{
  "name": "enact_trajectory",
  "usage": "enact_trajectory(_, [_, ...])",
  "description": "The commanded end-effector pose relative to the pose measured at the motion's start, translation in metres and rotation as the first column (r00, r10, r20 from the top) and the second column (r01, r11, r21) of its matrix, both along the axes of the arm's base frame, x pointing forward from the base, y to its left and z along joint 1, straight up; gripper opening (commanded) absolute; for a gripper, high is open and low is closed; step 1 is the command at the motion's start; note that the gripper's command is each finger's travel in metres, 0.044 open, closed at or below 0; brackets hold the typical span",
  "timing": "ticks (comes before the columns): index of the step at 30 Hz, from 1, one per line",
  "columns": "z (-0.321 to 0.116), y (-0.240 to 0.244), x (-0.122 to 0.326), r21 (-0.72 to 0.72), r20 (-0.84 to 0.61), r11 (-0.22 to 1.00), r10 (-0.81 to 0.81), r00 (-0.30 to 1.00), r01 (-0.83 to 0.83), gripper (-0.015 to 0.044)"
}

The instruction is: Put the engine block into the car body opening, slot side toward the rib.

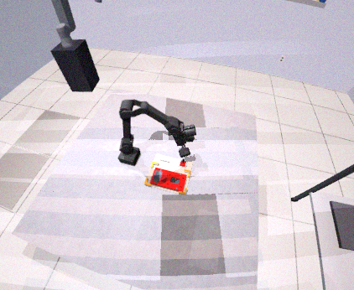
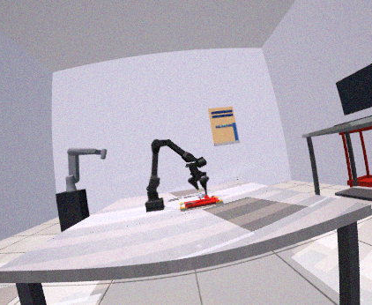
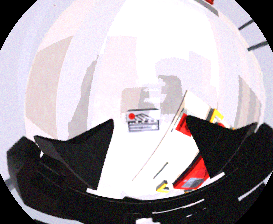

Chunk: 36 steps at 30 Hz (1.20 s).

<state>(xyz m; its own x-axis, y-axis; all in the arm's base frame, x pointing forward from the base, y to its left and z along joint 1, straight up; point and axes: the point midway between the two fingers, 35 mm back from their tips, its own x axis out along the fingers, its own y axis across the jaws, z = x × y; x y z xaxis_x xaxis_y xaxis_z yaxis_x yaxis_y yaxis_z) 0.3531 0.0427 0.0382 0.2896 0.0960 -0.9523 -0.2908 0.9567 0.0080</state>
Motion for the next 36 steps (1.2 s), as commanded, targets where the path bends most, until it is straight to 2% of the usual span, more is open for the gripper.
enact_trajectory(1, [0.003, 0.000, 0.002, -0.049, -0.015, 0.990, 0.134, 0.991, -0.134, 0.0440])
enact_trajectory(9, [0.009, 0.001, 0.001, -0.119, -0.059, 0.914, 0.383, 0.922, -0.387, 0.0440])
enact_trajectory(17, [0.015, 0.002, -0.001, -0.163, -0.118, 0.770, 0.605, 0.788, -0.616, 0.0440])
enact_trajectory(27, [0.024, 0.003, -0.003, -0.178, -0.195, 0.512, 0.819, 0.540, -0.841, 0.0440])
enact_trajectory(36, [0.033, 0.004, -0.006, -0.157, -0.254, 0.227, 0.931, 0.261, -0.961, 0.0440])
